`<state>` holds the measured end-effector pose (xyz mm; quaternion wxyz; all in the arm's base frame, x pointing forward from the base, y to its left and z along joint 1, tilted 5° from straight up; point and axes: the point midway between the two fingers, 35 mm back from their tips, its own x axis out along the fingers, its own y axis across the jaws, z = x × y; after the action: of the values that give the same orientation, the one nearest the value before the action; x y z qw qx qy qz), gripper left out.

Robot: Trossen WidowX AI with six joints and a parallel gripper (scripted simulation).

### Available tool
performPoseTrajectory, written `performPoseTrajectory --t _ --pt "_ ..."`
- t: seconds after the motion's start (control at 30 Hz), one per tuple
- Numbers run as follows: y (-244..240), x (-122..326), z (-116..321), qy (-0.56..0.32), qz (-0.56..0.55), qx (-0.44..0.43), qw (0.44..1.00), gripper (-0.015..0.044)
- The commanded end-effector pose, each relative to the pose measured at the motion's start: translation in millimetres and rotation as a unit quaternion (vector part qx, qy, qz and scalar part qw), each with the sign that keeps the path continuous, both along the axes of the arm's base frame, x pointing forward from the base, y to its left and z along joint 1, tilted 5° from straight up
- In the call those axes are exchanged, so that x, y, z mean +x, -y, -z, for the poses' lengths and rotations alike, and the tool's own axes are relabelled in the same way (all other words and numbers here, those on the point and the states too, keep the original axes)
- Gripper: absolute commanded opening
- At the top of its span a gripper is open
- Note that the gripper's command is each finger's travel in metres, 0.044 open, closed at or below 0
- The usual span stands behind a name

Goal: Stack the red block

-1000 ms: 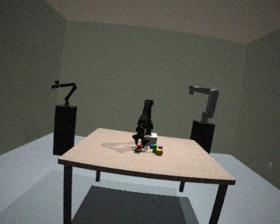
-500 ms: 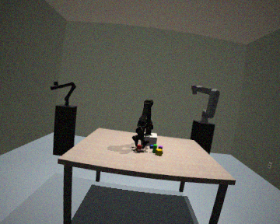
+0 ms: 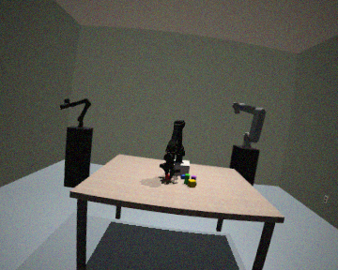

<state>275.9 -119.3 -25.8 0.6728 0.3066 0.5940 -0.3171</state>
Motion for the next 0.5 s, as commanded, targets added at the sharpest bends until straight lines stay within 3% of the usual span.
performPoseTrajectory --t 0.0,0.13,0.3,0.47 --pt "1 0 0 0.0 -0.002 -0.002 1.0 0.0151" --pt "1 0 0 0.0 -0.002 -0.002 1.0 0.0124" --pt "0 0 -11 0.0 -0.002 -0.002 1.0 0.0" --pt "-2 -3 -35 0.0 -0.002 -0.002 1.0 0.0"
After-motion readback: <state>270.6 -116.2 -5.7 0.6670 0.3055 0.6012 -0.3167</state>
